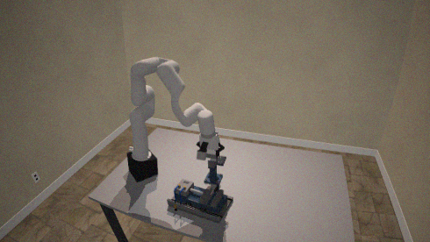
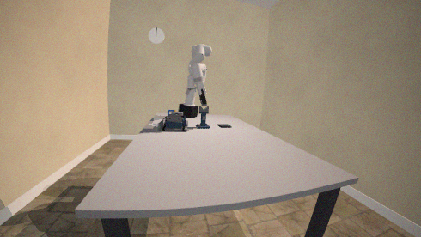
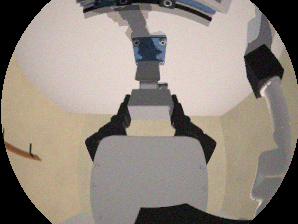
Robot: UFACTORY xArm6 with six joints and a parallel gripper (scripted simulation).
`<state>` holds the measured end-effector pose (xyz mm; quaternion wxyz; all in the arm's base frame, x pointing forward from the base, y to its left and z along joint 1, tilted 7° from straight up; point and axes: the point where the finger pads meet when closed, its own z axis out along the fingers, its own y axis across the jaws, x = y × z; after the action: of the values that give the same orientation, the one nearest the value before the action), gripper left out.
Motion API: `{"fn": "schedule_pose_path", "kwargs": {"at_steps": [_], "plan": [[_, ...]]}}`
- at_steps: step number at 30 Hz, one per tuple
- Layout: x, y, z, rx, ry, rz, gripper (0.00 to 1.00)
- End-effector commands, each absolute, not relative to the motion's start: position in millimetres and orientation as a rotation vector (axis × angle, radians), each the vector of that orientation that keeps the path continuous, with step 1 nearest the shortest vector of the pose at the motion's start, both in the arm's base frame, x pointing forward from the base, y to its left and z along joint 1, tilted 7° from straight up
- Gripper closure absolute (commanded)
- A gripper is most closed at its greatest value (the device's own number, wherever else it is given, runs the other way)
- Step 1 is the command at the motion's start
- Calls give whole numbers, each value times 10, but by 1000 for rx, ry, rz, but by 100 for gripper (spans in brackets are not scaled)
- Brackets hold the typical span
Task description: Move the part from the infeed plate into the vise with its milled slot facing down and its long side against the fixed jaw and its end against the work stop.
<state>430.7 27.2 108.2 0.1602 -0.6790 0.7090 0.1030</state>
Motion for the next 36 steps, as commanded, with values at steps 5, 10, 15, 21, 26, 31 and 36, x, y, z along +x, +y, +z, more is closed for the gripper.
{"fn": "schedule_pose_path", "kwargs": {"at_steps": [5, 10, 15, 21, 26, 31, 36], "plan": [[4318, 277, 1099, -1980, 2075, 218, 100], [4318, 280, 1099, -1998, 2097, 185, 100], [4318, 285, 1100, -2017, 2121, 147, 100], [4318, 290, 1101, -2037, 2144, 107, 100], [4318, 291, 1102, -2045, 2154, 90, 100], [4319, 294, 1102, -2056, 2168, 67, 100], [4318, 296, 1102, -2065, 2178, 49, 100]]}}
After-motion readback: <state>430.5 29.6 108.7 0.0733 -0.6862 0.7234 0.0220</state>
